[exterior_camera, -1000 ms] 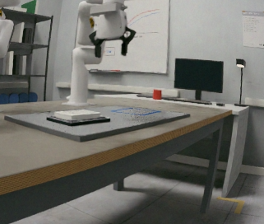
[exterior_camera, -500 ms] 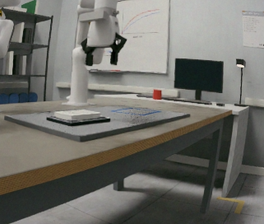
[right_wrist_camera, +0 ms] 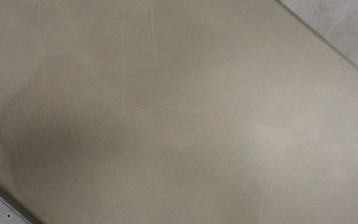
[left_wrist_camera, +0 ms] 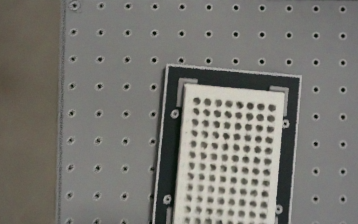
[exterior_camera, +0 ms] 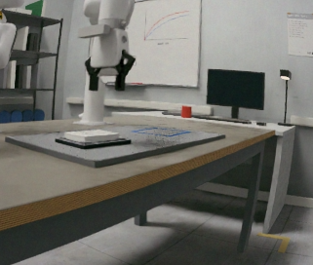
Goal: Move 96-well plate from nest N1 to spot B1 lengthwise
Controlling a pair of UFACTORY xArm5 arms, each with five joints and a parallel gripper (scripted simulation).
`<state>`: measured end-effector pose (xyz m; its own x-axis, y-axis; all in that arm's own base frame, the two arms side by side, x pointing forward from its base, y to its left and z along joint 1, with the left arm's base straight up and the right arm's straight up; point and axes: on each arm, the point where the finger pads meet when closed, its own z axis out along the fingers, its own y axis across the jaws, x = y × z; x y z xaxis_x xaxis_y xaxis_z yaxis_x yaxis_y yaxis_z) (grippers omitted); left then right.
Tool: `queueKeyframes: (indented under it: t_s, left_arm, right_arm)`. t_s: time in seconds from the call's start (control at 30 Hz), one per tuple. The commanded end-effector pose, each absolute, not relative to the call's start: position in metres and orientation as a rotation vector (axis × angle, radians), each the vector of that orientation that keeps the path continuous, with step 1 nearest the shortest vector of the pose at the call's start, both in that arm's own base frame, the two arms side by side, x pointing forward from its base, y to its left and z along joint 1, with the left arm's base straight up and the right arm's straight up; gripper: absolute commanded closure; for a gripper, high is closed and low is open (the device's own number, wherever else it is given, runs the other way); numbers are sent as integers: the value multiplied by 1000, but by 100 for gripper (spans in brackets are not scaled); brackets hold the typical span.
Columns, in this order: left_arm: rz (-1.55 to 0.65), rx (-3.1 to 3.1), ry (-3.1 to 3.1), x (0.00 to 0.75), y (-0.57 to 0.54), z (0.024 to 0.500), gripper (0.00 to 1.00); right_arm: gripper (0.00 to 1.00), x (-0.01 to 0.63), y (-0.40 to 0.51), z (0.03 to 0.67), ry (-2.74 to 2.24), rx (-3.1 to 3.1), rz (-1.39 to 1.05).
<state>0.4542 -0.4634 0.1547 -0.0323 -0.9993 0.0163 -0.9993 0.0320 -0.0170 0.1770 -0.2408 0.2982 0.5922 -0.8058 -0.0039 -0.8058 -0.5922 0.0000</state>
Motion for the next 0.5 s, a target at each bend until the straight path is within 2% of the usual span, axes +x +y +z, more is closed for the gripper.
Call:
queueKeyframes:
  t_s: [0.0, 0.17, 0.47]
  left_arm:
    - [-10, -2108, 2329, 451, -477, 144, 0]
    - [-8, -2104, 2333, 443, -493, 127, 0]
    - [-8, -2104, 2333, 443, -493, 127, 0]
  right_arm:
    - [0, 177, -241, 300, 1419, -2803, 0]
    - [0, 177, -241, 300, 1419, -2803, 0]
    - [0, 177, -241, 300, 1419, -2803, 0]
